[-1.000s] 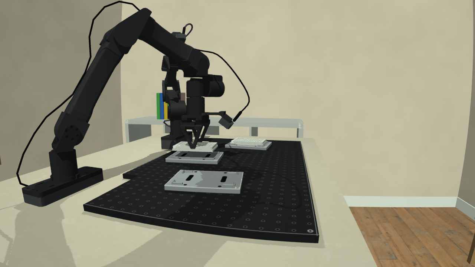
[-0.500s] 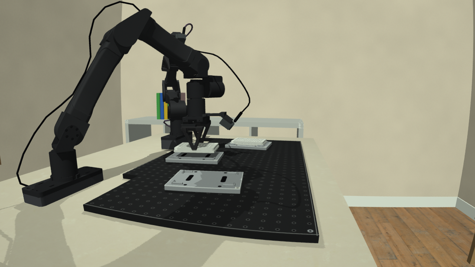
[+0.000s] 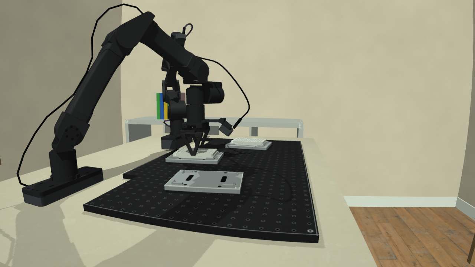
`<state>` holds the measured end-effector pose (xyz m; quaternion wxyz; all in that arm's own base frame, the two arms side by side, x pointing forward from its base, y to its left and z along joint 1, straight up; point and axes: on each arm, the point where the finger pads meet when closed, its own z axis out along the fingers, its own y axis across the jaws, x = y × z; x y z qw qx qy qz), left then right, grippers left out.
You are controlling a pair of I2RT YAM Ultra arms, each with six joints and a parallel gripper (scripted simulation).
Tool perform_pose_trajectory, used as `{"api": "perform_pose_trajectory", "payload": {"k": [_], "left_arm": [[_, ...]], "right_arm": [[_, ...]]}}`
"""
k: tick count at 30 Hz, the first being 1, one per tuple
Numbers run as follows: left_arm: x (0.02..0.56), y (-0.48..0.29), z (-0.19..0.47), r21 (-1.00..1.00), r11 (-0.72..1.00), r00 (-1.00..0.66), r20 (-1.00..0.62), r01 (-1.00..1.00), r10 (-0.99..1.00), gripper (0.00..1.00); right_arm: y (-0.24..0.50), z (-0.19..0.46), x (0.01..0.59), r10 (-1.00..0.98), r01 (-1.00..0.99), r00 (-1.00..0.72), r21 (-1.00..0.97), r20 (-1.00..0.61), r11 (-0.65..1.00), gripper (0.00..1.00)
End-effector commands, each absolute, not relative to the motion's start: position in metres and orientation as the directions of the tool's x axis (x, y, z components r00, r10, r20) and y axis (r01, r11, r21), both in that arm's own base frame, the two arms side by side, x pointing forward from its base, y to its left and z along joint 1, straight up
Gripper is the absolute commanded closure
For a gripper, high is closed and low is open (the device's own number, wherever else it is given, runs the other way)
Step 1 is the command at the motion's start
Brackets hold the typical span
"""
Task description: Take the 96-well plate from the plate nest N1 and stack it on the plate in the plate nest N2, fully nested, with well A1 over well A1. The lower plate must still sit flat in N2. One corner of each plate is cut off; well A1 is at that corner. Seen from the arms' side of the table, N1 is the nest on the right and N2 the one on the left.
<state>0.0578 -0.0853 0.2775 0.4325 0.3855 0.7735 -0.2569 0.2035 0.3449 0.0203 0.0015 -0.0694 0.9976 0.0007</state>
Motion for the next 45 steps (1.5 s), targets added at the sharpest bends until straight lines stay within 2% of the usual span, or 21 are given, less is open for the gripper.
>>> {"api": "perform_pose_trajectory", "payload": {"k": [1,10,12,34,39,45], "left_arm": [[0.057,-0.084,0.285,-0.066,0.569,-0.318,-0.878,0.819,0.357,0.00],[0.057,-0.084,0.285,-0.066,0.569,-0.318,-0.878,0.819,0.357,0.00],[0.057,-0.084,0.285,-0.066,0.569,-0.318,-0.878,0.819,0.357,0.00],[0.057,-0.084,0.285,-0.066,0.569,-0.318,-0.878,0.819,0.357,0.00],[0.057,-0.084,0.285,-0.066,0.569,-0.318,-0.878,0.819,0.357,0.00],[0.057,-0.084,0.285,-0.066,0.569,-0.318,-0.878,0.819,0.357,0.00]], "right_arm": [[0.343,0.011,0.204,-0.151,-0.151,-0.989,-0.016,-0.002,0.988,0.22],[0.345,0.023,0.206,-0.151,-0.151,-0.989,-0.019,0.000,0.988,0.22],[0.345,0.023,0.206,-0.151,-0.151,-0.989,-0.019,0.000,0.988,0.00],[0.351,0.063,0.207,-0.150,-0.151,-0.988,0.023,-0.035,0.988,0.00],[0.353,0.107,0.205,-0.144,-0.145,-0.989,0.032,-0.040,0.989,0.00],[0.350,0.121,0.205,-0.141,-0.141,-0.990,-0.010,-0.007,0.990,0.00]]}}
